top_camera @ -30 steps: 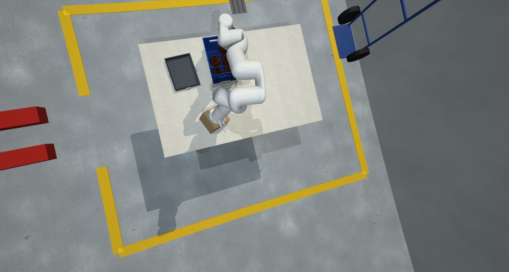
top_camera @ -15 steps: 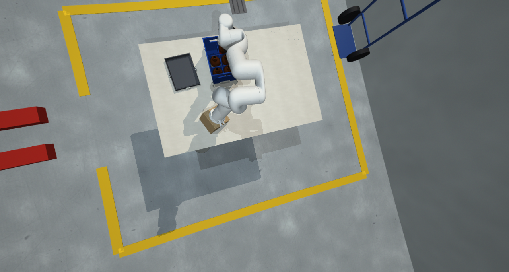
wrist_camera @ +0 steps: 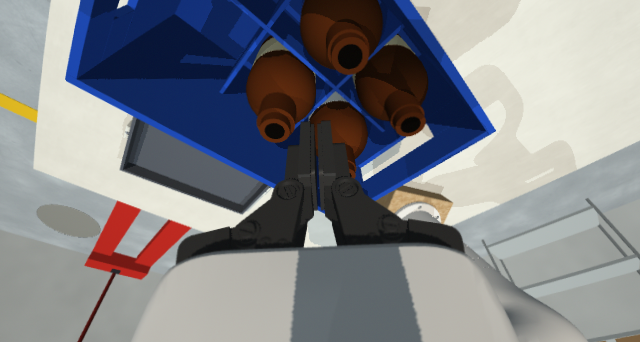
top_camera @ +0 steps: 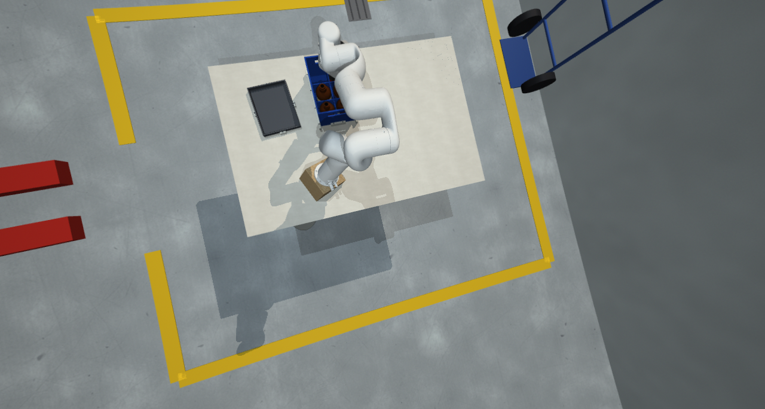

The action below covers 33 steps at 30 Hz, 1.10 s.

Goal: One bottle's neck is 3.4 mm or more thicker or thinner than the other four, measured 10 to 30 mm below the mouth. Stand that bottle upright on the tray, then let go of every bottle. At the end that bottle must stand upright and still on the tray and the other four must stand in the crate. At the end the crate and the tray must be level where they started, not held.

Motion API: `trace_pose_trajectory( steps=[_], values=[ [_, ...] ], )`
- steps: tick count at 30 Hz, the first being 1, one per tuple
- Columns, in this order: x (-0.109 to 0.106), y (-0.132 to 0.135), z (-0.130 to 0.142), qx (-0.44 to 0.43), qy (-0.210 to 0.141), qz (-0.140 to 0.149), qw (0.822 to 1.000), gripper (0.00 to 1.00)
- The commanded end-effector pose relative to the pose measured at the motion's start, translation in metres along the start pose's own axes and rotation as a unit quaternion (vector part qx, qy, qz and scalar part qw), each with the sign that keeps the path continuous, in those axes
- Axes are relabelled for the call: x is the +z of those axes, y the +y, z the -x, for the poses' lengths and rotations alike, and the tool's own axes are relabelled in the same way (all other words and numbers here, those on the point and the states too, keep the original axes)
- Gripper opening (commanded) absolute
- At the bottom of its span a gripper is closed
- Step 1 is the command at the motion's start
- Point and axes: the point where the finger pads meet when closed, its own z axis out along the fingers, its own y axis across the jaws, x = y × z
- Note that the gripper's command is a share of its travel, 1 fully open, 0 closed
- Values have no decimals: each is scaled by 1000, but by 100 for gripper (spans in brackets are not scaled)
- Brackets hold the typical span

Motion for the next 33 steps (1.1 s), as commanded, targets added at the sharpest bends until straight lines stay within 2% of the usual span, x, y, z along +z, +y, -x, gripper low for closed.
trace_pose_trajectory(
  steps=[1,3,8,9,33],
  values=[
    [-1,-30,29,1,2,-1,1000,0],
    [-1,-36,37,1,2,-1,1000,0],
    [-1,-36,37,1,2,-1,1000,0],
    [-1,-36,37,1,2,-1,1000,65],
    [-1,-36,37,1,2,-1,1000,65]
  ],
)
